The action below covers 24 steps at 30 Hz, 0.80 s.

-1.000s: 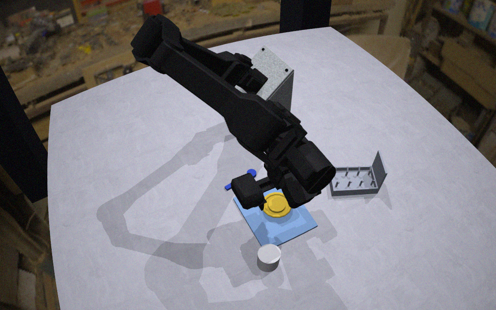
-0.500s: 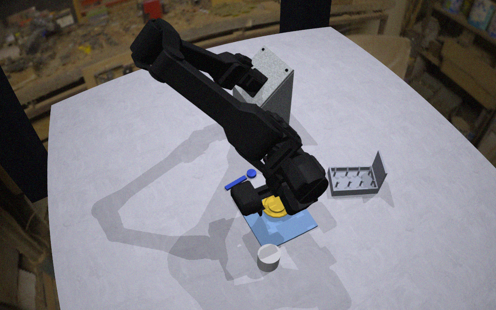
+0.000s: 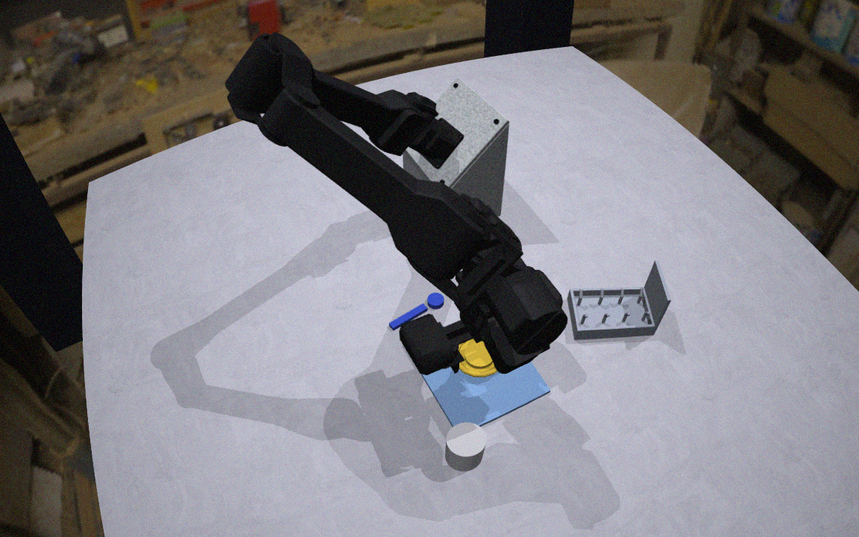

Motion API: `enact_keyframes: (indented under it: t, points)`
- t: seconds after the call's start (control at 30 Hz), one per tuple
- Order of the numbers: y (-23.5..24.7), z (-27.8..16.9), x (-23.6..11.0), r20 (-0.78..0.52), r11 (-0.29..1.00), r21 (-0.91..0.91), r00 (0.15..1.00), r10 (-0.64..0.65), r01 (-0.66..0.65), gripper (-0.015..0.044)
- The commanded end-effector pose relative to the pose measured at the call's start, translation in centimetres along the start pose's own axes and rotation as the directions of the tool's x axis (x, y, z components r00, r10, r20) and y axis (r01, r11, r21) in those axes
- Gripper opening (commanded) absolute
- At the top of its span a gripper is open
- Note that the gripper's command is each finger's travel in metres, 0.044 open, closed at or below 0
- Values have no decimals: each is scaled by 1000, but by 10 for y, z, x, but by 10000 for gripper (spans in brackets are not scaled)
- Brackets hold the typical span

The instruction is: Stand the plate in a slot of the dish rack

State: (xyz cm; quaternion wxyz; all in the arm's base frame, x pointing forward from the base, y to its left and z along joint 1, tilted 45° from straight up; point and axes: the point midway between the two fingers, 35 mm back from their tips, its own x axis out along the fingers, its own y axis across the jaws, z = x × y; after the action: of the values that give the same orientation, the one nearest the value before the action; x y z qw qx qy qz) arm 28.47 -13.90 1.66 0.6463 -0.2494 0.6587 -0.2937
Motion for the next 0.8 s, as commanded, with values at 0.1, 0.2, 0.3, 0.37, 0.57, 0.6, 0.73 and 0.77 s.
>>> enact_keyframes:
  t: [0.1, 0.2, 0.3, 0.37, 0.57, 0.6, 0.73, 0.77]
  points:
    - [0, 0, 0, 0, 1000, -4, 1000, -4, 4, 287]
    - [0, 1, -3, 0, 1000, -4, 1000, -2, 2, 209]
    - [2, 6, -17, 2, 1000, -5, 1000, 5, -5, 130]
    - [3, 8, -28, 2, 1000, -5, 1000, 9, -9, 77]
    - [6, 14, -59, 3, 1000, -6, 1000, 17, -17, 0]
    - [7, 14, -64, 3, 1000, -6, 1000, 18, -18, 0]
    - [8, 16, -84, 2, 1000, -6, 1000, 20, -20, 0]
    - [8, 16, -90, 2, 1000, -6, 1000, 20, -20, 0]
